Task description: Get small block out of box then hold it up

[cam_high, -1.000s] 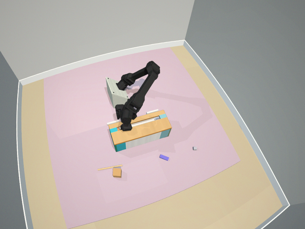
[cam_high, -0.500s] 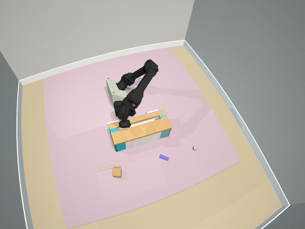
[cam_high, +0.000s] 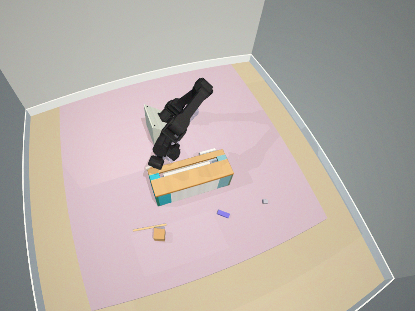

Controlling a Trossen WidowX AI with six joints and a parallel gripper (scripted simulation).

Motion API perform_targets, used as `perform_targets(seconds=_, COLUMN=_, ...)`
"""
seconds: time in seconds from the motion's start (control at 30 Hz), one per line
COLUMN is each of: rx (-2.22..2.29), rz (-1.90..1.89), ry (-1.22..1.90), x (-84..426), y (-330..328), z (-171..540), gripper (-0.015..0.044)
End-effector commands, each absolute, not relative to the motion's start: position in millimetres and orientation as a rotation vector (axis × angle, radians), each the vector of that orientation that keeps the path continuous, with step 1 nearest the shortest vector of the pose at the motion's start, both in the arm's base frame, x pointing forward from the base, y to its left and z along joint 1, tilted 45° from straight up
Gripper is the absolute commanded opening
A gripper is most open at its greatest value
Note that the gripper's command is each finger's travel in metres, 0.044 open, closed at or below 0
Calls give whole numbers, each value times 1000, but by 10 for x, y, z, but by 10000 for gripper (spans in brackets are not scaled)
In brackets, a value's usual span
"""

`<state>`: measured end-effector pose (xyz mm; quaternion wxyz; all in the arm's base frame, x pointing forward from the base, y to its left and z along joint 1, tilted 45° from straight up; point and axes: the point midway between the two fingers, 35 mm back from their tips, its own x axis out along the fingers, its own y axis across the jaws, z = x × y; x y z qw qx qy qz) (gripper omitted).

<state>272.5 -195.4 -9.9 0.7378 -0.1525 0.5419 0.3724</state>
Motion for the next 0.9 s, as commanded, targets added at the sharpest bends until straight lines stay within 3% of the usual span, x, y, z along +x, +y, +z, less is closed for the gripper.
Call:
perform_targets(seconds=0.0, rx=5, rz=585, ry=1277, x=2680, y=-1963, z=-132, gripper=285)
perform_targets(seconds=0.47, rx=1343, rz=-343, ry=1366, x=2515, y=-2015, z=-214, gripper=285)
perform_targets(seconds=0.87, rx=2076, rz=-879, ry=1234, x=2425, y=-2046, z=-246, gripper=285)
